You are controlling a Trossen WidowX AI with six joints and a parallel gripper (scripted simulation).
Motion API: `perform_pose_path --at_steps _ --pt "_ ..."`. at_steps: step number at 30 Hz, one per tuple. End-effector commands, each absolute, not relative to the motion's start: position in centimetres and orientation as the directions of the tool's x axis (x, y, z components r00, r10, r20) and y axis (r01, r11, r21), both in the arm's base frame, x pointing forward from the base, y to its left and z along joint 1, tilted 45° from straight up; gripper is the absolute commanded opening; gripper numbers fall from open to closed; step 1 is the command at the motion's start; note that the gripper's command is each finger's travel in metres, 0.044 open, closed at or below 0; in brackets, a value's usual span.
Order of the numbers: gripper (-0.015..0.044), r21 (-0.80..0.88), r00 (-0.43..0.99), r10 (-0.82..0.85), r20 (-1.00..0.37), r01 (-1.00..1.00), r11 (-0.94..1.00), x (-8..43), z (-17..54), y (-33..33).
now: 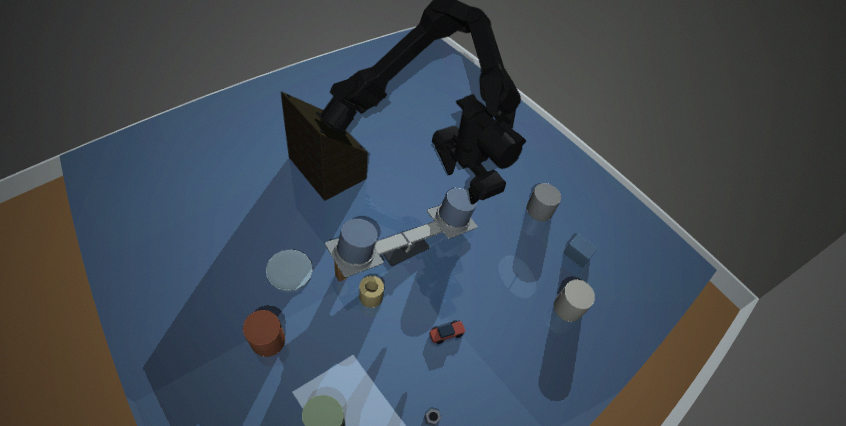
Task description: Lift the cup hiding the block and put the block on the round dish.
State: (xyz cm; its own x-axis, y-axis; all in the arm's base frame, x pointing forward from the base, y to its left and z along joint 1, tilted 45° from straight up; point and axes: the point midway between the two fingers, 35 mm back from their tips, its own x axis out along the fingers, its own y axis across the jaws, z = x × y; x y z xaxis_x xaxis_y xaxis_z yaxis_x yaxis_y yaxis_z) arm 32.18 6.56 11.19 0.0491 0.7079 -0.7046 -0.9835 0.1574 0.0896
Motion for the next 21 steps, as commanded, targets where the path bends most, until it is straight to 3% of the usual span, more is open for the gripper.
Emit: perform_pose_path --at_steps 1,21 --pt "0.0440 0.072 0.009 0.702 -0.712 -0.994 0.085 32.4 10.8 7.7" --pt "0.0440 0.071 0.009 0.702 -0.713 -0.994 0.085 32.5 8.7 9.7"
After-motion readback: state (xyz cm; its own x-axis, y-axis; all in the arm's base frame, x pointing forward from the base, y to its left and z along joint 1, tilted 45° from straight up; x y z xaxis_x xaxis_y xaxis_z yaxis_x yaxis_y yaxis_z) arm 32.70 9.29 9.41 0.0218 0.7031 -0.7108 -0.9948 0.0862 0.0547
